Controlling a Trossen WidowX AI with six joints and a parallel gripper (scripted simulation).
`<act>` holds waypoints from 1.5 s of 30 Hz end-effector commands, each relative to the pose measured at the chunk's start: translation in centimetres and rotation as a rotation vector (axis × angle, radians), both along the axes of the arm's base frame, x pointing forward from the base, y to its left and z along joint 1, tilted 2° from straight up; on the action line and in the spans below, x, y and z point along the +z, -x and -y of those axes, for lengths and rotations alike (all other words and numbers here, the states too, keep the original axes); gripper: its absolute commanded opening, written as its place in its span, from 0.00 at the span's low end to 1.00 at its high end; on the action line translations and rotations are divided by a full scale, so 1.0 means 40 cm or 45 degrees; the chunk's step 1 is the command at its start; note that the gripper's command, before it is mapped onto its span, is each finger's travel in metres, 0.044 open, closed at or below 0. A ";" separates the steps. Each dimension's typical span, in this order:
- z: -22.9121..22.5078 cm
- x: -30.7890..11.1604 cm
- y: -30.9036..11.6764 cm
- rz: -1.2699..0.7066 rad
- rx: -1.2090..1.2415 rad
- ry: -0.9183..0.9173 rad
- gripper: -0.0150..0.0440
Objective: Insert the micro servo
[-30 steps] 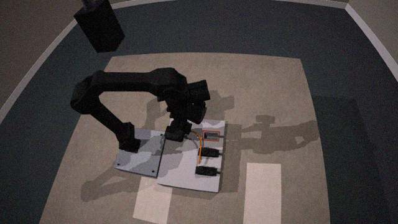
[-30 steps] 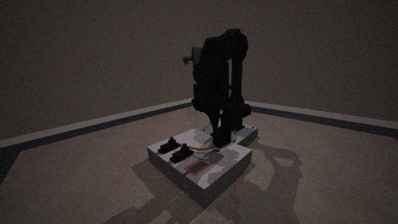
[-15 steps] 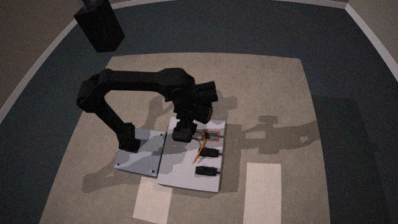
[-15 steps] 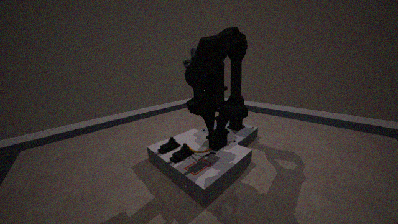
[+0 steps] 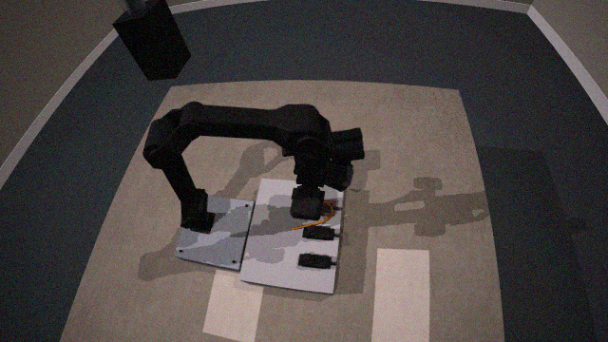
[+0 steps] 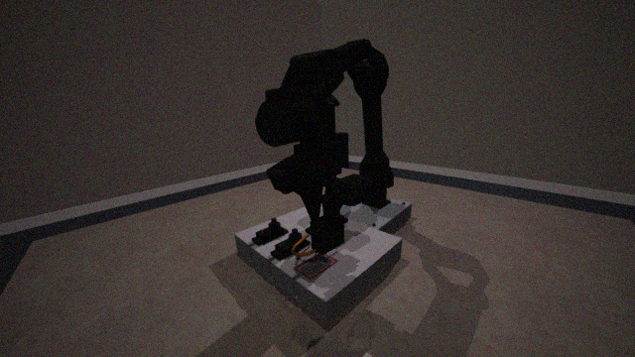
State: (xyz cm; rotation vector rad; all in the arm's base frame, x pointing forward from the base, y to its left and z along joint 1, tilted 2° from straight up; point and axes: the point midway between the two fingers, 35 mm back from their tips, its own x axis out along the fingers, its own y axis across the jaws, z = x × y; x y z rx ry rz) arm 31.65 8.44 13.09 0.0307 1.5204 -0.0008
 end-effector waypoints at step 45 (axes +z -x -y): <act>-0.001 -0.050 -0.081 0.021 0.033 -0.003 0.25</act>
